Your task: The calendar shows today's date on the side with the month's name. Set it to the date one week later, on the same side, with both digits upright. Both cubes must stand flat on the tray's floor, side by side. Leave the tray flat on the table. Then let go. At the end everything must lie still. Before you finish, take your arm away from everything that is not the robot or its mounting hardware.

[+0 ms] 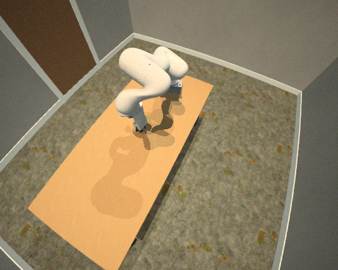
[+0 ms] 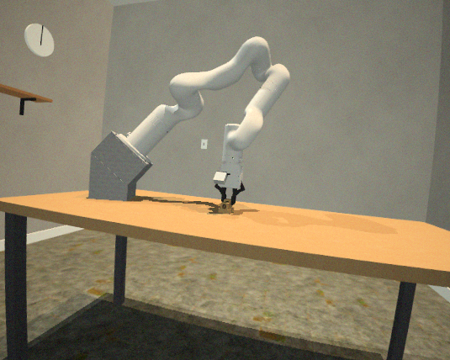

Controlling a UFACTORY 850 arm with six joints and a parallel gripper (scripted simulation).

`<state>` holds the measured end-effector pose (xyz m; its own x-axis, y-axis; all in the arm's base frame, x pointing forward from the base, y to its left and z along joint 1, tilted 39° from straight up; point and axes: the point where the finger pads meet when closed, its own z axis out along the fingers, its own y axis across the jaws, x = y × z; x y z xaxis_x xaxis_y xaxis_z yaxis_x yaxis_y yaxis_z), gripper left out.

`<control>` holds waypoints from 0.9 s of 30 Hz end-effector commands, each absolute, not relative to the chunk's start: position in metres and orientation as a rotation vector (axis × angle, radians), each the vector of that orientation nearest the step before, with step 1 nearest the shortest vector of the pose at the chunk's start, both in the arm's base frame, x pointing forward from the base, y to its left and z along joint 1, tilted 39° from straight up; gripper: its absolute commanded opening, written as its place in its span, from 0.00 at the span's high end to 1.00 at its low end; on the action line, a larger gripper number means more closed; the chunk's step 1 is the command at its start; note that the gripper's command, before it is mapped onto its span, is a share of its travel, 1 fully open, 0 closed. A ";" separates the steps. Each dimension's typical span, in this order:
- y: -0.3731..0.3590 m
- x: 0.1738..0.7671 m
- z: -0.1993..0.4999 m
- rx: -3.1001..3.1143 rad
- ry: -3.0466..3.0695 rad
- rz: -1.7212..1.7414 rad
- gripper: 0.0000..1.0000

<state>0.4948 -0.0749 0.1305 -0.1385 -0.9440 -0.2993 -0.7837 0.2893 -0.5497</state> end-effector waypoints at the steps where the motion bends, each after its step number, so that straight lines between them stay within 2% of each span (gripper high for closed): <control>1: -0.075 0.496 0.130 -1.539 1.967 -0.349 0.71; 27: -0.074 0.501 0.123 -1.539 1.967 -0.349 0.71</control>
